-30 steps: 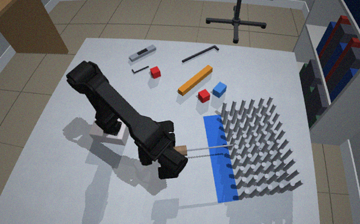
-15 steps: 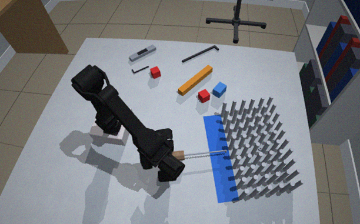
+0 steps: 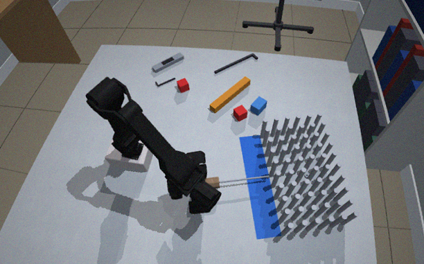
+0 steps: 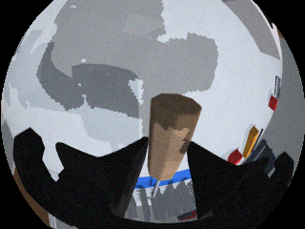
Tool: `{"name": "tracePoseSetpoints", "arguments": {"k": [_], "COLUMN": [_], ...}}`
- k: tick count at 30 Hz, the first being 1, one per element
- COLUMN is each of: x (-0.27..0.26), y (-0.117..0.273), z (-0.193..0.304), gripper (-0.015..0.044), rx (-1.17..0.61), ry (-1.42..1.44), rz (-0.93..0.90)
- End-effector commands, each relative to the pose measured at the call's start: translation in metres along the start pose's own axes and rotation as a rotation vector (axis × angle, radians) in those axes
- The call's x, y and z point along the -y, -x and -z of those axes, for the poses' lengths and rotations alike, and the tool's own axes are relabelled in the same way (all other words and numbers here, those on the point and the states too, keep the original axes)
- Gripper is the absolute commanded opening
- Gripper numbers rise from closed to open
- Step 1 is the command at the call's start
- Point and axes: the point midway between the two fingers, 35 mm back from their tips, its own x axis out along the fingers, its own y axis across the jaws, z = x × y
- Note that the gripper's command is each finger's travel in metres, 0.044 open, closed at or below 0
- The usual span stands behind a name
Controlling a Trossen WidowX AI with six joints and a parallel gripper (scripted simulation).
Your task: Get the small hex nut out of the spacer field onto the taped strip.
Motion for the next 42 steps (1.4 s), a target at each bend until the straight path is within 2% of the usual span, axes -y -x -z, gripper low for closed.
{"name": "tracePoseSetpoints", "arguments": {"k": [1,42], "x": [-0.002,-0.003], "y": [0.001,-0.006], "z": [0.007,0.038], "gripper": [0.0,0.0], "rx": [-0.012,-0.016], "ry": [-0.002,-0.004], "rz": [-0.003,-0.003]}}
